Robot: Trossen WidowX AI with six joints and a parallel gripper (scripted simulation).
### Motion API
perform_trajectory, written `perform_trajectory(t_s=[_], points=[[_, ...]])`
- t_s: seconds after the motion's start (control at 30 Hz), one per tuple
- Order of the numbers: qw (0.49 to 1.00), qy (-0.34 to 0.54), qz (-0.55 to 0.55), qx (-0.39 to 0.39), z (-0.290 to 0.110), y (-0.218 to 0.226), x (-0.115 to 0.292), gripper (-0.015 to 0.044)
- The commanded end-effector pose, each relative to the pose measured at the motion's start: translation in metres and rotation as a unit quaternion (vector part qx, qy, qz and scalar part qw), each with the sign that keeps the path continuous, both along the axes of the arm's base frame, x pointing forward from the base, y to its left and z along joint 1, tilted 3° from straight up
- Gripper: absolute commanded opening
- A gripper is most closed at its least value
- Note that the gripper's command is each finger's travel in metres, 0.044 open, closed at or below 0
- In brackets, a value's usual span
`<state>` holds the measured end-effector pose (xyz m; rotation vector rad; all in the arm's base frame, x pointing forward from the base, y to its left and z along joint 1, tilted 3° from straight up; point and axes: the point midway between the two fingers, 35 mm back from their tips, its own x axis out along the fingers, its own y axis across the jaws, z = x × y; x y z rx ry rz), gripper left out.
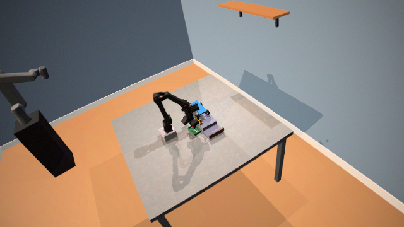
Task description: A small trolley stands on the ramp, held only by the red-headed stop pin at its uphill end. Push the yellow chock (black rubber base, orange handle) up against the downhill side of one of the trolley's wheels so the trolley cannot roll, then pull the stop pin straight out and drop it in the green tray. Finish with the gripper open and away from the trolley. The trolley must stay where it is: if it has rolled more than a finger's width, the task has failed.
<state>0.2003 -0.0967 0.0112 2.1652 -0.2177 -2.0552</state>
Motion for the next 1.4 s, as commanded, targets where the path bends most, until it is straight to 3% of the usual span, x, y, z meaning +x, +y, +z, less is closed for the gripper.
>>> perform_trajectory(t_s=[0.0, 0.2, 0.4, 0.83, 0.97, 1.37], points=[[1.0, 0.001, -0.003, -0.002, -0.003, 0.001, -0.001, 0.019], [1.0, 0.001, -0.003, -0.002, -0.005, 0.003, -0.001, 0.019], [1.0, 0.0, 0.0, 0.0, -0.003, 0.002, 0.0, 0.034], [1.0, 0.001, -0.003, -0.002, 0.021, 0.005, -0.004, 0.034], [1.0, 0.001, -0.003, -0.002, 0.031, 0.005, -0.005, 0.044], [1.0, 0.0, -0.003, -0.002, 0.065, 0.007, -0.006, 0.044]])
